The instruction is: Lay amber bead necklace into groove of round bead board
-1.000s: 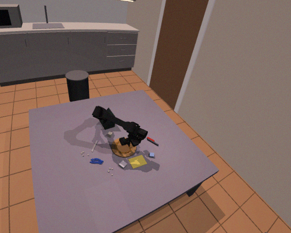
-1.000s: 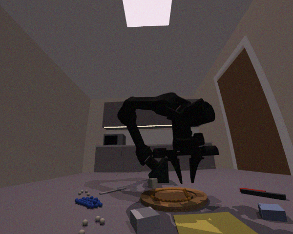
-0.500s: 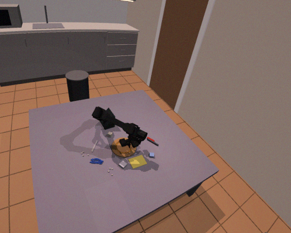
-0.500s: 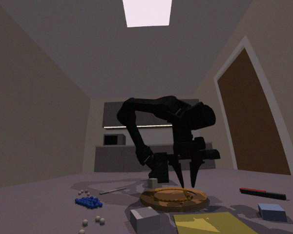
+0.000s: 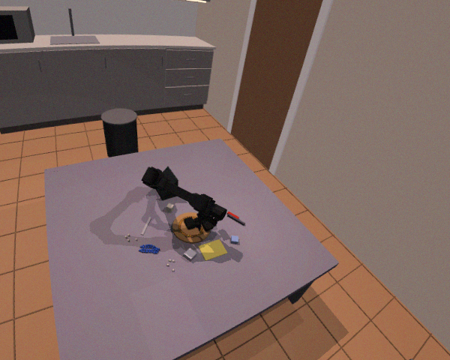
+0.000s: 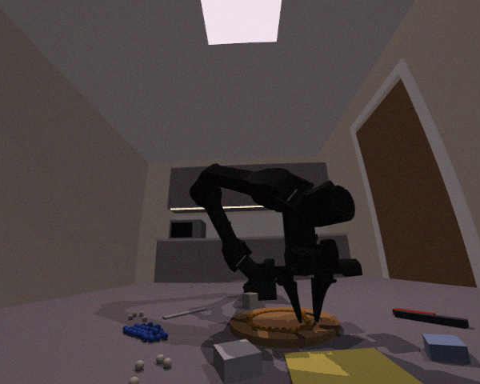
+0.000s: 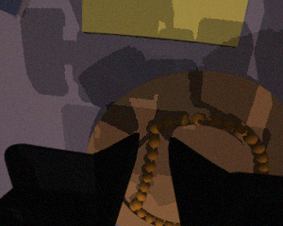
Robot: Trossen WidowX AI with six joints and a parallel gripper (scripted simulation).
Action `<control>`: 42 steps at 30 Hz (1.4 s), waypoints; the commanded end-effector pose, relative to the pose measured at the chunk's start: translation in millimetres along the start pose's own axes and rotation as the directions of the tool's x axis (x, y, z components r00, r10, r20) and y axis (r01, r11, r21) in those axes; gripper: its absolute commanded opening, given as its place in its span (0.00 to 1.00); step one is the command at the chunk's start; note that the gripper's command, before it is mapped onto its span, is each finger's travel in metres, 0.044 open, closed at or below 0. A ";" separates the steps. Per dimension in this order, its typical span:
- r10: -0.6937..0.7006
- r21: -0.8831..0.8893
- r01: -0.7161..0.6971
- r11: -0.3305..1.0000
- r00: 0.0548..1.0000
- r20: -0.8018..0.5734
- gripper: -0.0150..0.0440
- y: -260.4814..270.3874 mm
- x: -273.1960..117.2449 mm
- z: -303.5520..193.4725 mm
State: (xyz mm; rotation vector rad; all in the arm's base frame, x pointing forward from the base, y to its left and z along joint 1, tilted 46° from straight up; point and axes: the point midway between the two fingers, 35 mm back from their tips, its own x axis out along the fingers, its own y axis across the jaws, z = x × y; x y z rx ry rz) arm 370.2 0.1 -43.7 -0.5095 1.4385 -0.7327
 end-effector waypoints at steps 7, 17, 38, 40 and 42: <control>0.000 -0.001 0.000 1.000 1.000 0.000 0.25 0.0 1.3 -0.3; 0.000 -0.001 0.000 1.000 1.000 0.000 0.25 0.0 1.3 -0.3; 0.000 -0.001 0.000 1.000 1.000 0.000 0.25 0.0 1.3 -0.3; 0.000 -0.001 0.000 1.000 1.000 0.000 0.25 0.0 1.3 -0.3; 0.000 -0.001 0.000 1.000 1.000 0.000 0.25 0.0 1.3 -0.3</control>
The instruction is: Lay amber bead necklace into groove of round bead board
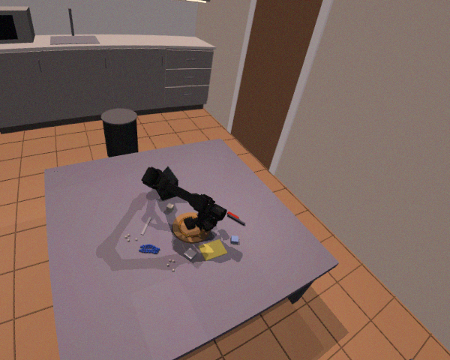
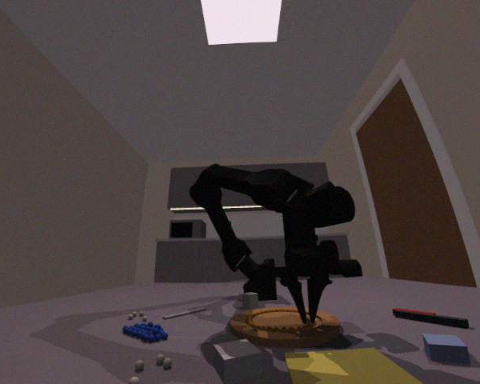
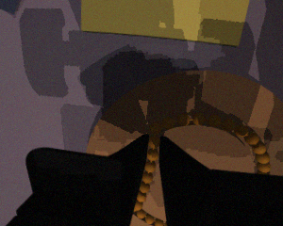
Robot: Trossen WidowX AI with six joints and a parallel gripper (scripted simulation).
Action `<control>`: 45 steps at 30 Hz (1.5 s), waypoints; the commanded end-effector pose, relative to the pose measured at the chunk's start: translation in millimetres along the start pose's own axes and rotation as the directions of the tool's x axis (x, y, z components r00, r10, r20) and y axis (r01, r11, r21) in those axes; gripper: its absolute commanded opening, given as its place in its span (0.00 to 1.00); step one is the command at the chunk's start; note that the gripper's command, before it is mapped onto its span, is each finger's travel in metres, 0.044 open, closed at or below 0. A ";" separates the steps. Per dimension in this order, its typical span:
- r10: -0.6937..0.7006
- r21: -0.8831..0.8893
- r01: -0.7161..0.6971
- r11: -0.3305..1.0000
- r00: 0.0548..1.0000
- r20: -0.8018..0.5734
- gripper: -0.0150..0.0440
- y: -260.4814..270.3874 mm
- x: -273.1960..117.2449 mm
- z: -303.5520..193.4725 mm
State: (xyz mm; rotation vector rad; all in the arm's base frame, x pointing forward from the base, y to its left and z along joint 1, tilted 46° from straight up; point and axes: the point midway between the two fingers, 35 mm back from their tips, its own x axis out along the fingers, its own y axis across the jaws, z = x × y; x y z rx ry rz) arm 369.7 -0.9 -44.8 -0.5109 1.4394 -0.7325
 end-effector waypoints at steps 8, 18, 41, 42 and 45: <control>-0.004 -0.009 0.004 1.000 1.000 0.000 0.25 -0.2 -6.0 -0.9; -0.004 -0.009 0.004 1.000 1.000 0.000 0.25 9.8 -6.1 2.1; -0.003 -0.003 0.003 1.000 1.000 0.002 0.83 9.3 -1.3 2.9; -0.003 -0.004 0.003 1.000 1.000 0.001 0.88 9.4 -2.6 2.7; -0.005 -0.008 0.005 1.000 1.000 0.000 1.00 9.2 -2.2 2.1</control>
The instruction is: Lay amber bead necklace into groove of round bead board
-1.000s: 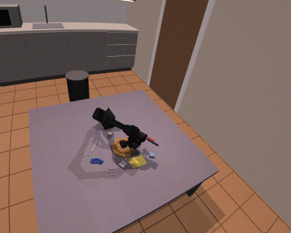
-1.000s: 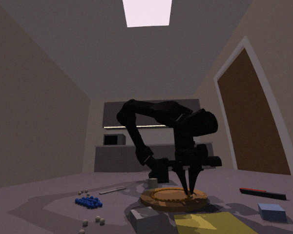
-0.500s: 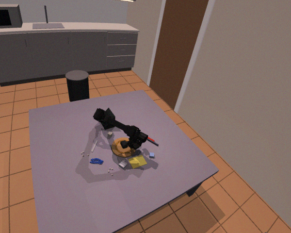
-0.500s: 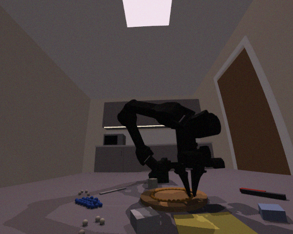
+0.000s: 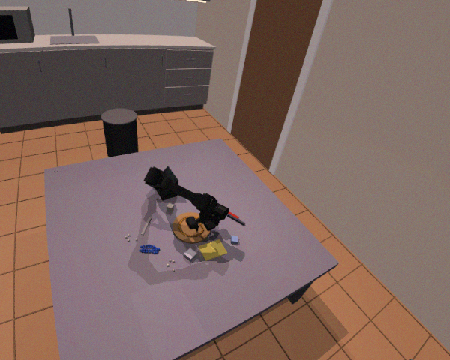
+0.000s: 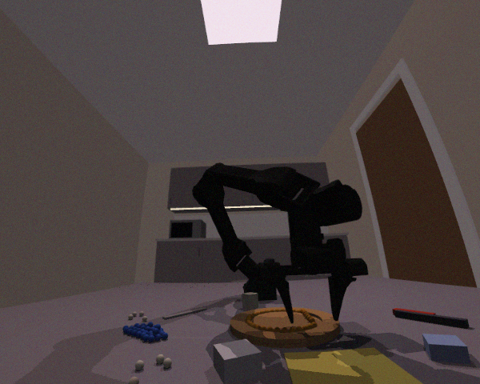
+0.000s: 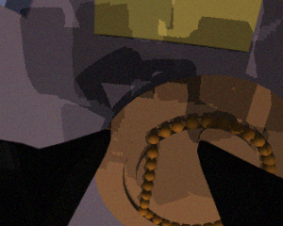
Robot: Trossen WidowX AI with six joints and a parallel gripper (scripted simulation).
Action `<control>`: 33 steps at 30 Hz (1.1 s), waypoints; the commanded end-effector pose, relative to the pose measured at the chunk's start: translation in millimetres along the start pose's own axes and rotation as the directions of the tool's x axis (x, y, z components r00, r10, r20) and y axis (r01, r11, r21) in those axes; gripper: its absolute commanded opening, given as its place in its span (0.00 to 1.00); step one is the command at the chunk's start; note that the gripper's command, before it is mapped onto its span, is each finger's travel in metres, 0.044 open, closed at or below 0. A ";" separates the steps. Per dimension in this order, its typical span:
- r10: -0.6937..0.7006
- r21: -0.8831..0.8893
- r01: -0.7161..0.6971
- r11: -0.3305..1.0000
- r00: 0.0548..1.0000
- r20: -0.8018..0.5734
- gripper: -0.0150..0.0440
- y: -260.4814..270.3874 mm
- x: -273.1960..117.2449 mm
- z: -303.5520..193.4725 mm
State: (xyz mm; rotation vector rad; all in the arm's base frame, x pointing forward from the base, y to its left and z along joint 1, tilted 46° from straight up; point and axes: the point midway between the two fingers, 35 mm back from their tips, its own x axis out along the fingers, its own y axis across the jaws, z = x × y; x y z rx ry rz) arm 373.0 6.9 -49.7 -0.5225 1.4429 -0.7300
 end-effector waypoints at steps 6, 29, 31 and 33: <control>0.002 0.001 -0.002 1.000 1.000 0.000 1.00 -0.1 -3.8 0.1; 0.003 -0.033 -0.003 0.999 1.000 -0.001 0.56 0.1 -35.7 -11.8; 0.003 -0.033 -0.003 0.999 1.000 -0.001 0.47 0.1 -31.6 -11.7; 0.003 -0.033 -0.003 0.999 1.000 0.000 0.46 0.1 -24.4 -11.7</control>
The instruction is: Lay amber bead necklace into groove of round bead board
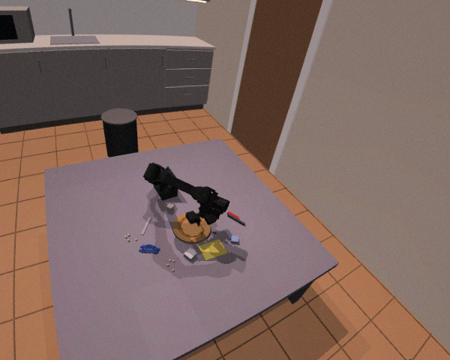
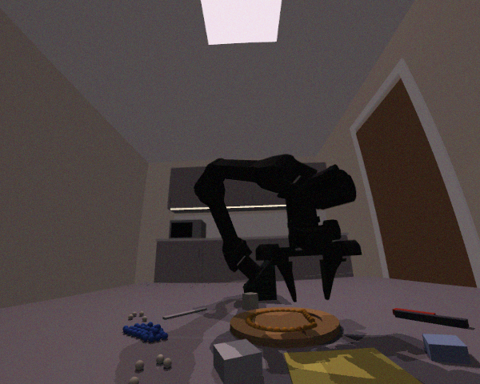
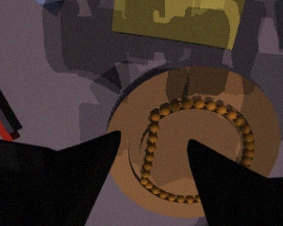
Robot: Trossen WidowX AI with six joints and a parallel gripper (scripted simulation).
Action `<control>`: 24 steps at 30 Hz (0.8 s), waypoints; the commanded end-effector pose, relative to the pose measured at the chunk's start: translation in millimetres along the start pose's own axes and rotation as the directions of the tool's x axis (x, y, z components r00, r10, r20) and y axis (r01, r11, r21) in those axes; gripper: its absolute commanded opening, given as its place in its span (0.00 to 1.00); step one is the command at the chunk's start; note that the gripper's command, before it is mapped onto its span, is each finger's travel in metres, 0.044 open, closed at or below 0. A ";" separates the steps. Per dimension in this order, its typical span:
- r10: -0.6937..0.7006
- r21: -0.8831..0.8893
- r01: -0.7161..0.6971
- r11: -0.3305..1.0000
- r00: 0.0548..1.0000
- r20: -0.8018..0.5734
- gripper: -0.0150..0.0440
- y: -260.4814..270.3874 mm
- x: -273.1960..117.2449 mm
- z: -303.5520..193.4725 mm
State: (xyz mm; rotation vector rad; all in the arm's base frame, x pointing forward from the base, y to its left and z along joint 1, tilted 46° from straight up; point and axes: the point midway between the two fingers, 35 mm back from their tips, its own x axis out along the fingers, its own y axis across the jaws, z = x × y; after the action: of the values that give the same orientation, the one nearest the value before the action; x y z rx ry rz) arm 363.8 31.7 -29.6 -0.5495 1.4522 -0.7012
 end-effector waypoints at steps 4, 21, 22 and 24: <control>0.003 0.010 -0.003 1.000 1.000 0.000 0.46 -0.2 3.8 0.5; 0.000 0.004 0.000 1.000 1.000 -0.005 0.46 -1.1 28.8 -1.1; 0.000 0.004 0.000 1.000 1.000 -0.006 0.46 -1.2 30.4 -1.2; -0.001 0.003 0.001 1.000 1.000 -0.006 0.46 -1.4 33.7 -1.6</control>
State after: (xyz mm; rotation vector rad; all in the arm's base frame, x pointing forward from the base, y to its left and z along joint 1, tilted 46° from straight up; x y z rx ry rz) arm 363.6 12.0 -47.6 -0.5340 1.4505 -0.7080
